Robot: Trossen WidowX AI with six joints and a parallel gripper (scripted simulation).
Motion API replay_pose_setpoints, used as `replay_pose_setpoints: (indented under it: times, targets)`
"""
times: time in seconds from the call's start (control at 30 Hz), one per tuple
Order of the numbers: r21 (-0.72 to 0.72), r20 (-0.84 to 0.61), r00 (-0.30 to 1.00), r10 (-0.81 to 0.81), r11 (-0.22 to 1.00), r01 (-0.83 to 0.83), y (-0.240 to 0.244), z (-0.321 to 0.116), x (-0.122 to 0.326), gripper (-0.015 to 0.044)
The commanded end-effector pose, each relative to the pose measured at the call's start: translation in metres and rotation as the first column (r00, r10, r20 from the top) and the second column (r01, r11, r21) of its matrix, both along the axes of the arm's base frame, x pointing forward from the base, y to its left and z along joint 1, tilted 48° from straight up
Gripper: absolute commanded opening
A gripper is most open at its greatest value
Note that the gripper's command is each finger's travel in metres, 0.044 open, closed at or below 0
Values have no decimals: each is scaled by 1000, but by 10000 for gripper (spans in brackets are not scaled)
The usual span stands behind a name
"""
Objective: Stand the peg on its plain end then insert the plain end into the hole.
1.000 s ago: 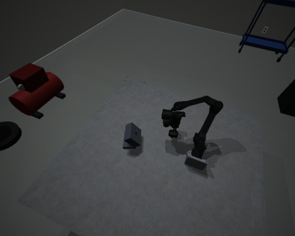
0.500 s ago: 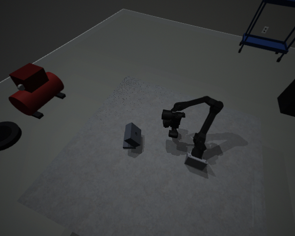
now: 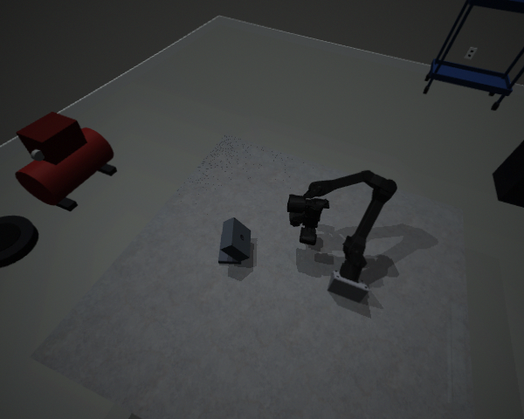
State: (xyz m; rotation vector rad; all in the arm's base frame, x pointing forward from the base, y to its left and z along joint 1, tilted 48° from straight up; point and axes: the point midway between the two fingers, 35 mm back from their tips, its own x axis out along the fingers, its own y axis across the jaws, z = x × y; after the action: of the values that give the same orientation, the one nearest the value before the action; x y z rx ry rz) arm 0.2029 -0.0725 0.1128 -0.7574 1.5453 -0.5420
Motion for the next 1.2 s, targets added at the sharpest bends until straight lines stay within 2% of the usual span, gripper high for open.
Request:
replay_pose_setpoints:
  times: [0.0,0.7,1.17]
  targets:
    - [6,9,1000,-1,1000,1,6,5,1,0]
    - [22,51,999,8,1000,-9,58,51,6,0]
    - [64,147,989,-2,998,-7,66,40,17,0]
